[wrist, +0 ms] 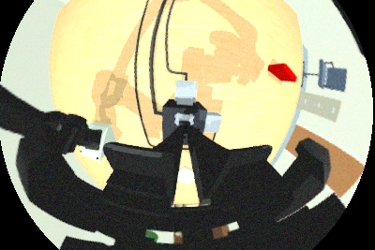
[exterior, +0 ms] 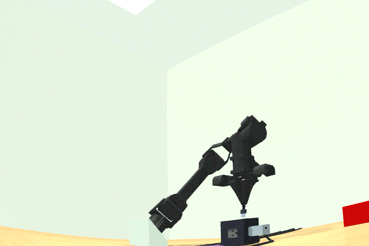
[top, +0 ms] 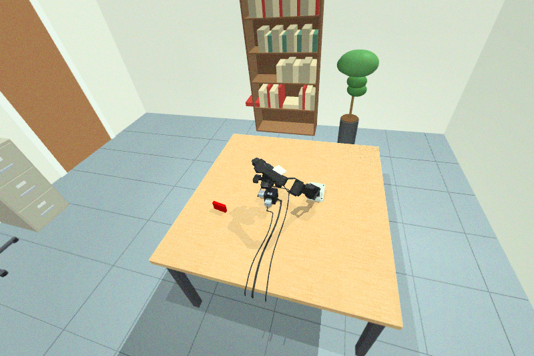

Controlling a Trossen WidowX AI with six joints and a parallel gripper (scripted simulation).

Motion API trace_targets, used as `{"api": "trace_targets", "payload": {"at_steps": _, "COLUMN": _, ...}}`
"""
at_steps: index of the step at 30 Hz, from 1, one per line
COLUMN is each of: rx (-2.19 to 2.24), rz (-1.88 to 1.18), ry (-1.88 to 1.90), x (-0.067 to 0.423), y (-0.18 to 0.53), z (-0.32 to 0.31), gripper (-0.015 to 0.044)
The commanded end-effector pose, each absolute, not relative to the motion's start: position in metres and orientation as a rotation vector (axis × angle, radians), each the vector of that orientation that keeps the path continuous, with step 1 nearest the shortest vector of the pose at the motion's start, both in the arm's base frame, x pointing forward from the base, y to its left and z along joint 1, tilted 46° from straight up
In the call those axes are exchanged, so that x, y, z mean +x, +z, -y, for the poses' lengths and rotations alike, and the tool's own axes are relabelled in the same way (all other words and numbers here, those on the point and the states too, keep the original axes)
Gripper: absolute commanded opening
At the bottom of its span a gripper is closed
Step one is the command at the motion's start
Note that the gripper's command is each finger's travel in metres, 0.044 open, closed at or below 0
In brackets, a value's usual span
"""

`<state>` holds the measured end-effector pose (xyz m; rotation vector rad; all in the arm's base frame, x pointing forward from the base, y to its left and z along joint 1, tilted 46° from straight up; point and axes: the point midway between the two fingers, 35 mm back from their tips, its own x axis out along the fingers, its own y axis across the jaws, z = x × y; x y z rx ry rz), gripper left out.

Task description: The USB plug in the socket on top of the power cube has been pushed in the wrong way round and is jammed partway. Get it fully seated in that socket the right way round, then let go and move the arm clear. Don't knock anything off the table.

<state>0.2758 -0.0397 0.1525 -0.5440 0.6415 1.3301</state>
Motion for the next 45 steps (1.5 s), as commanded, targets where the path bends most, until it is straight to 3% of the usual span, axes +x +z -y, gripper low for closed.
{"api": "trace_targets", "payload": {"at_steps": 1, "rx": -0.540, "rz": -0.639, "ry": 1.326, "x": 0.2765, "y": 0.1523, "z": 0.0390, "gripper": 0.0000}}
{"api": "trace_targets", "payload": {"at_steps": 45, "rx": -0.540, "rz": -0.639, "ry": 1.326, "x": 0.2771, "y": 0.1487, "z": 0.0352, "gripper": 0.0000}}
